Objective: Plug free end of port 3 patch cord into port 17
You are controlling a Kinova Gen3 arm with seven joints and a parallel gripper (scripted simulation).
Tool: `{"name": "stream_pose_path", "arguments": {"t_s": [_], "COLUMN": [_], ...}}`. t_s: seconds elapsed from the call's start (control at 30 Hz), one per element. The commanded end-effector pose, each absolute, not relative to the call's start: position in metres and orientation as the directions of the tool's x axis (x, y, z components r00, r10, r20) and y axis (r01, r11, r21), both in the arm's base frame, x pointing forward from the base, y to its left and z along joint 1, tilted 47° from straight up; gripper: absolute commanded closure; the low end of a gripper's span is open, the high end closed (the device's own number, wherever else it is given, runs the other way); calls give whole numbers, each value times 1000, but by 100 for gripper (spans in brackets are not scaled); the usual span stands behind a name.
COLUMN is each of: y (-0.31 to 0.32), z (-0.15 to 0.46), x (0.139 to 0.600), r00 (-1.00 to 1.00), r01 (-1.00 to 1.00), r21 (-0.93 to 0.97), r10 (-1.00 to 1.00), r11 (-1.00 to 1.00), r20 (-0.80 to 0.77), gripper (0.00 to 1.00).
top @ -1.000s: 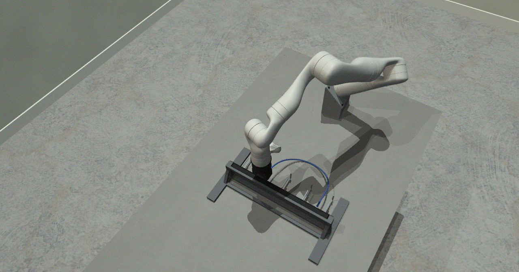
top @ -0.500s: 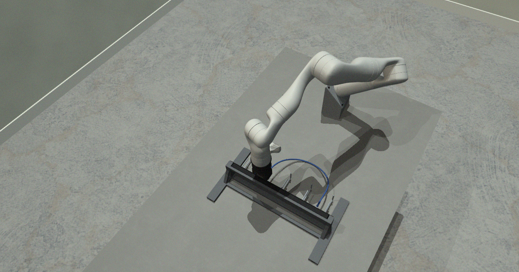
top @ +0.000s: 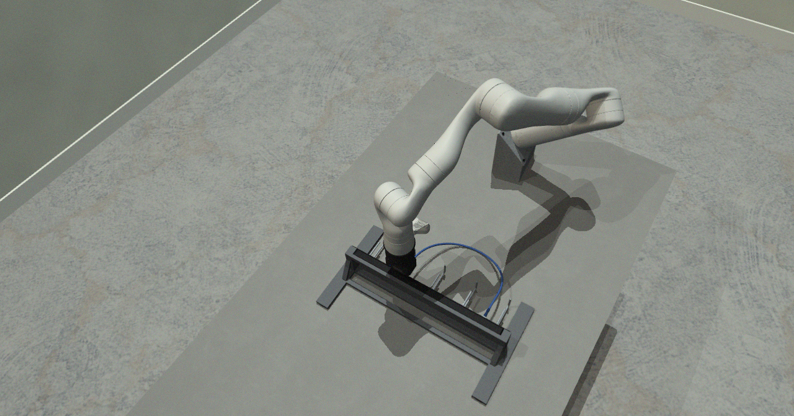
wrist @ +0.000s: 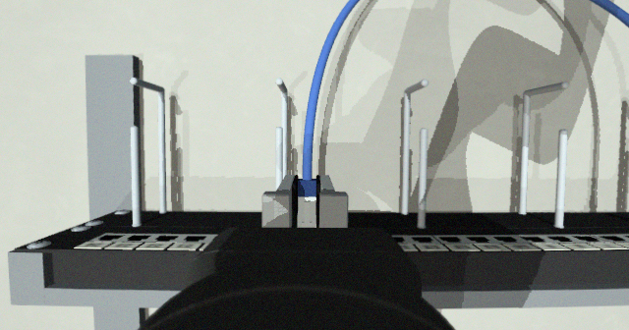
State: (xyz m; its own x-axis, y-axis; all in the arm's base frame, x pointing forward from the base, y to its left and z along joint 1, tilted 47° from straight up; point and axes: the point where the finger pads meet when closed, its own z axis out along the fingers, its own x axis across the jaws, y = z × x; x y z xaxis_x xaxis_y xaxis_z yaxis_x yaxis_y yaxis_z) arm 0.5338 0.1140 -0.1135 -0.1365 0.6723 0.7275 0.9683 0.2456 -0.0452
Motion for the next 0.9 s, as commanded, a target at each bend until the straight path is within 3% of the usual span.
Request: {"name": "stream_pose_path", "arguments": {"t_s": [0.0,0.87], "y": [111,113], "z": [-114,-112], "x": [536,536], "r00": [-143,-138], "r01": [968,968], "r21": [-41,-46], "r10": [678,675], "r11": [247,247], "r20": [721,725], "gripper": [100,100]}}
